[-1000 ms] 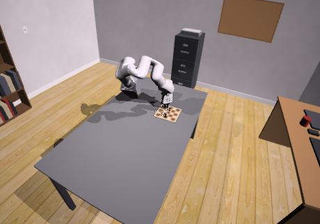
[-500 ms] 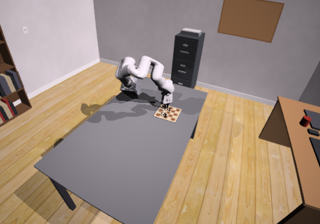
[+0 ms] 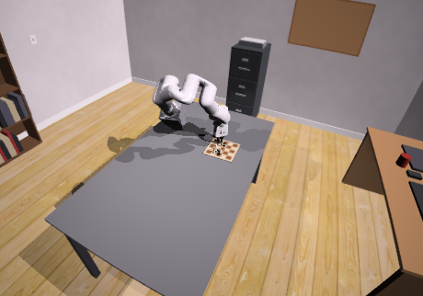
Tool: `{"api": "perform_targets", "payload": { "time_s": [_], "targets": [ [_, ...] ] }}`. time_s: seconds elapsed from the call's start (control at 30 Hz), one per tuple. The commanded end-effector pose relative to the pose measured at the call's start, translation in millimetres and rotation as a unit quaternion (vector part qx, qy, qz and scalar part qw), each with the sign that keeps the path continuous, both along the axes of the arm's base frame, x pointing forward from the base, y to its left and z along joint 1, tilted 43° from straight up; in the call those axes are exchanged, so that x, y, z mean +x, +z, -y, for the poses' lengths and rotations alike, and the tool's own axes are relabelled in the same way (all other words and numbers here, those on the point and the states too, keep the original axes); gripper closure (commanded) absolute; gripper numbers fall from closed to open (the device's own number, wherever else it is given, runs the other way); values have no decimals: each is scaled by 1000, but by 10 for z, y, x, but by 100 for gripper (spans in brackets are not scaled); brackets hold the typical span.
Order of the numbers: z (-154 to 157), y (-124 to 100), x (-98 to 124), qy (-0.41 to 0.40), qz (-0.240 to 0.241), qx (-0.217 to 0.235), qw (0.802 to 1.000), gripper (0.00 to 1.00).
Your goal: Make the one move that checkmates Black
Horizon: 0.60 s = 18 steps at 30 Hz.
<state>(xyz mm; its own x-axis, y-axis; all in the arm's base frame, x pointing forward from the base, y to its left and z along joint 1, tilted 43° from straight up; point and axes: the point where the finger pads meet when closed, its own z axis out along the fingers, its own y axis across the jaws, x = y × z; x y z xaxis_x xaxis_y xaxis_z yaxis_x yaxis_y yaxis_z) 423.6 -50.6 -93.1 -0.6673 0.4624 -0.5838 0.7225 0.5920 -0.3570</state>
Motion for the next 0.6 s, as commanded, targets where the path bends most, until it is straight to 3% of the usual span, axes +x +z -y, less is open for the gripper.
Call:
{"api": "perform_targets", "payload": {
  "time_s": [0.0, 0.3, 0.33, 0.4, 0.43, 0.5, 0.53, 0.57],
  "targets": [
    [-9, 6, 9, 1, 1, 0, 1000, 100],
    [-9, 6, 9, 1, 1, 0, 1000, 100],
    [-9, 6, 9, 1, 1, 0, 1000, 92],
    [-9, 6, 9, 1, 1, 0, 1000, 92],
    [-9, 6, 9, 1, 1, 0, 1000, 83],
    [-9, 6, 9, 1, 1, 0, 1000, 83],
    [-9, 6, 9, 1, 1, 0, 1000, 75],
    [-9, 6, 9, 1, 1, 0, 1000, 75]
  ]
}}
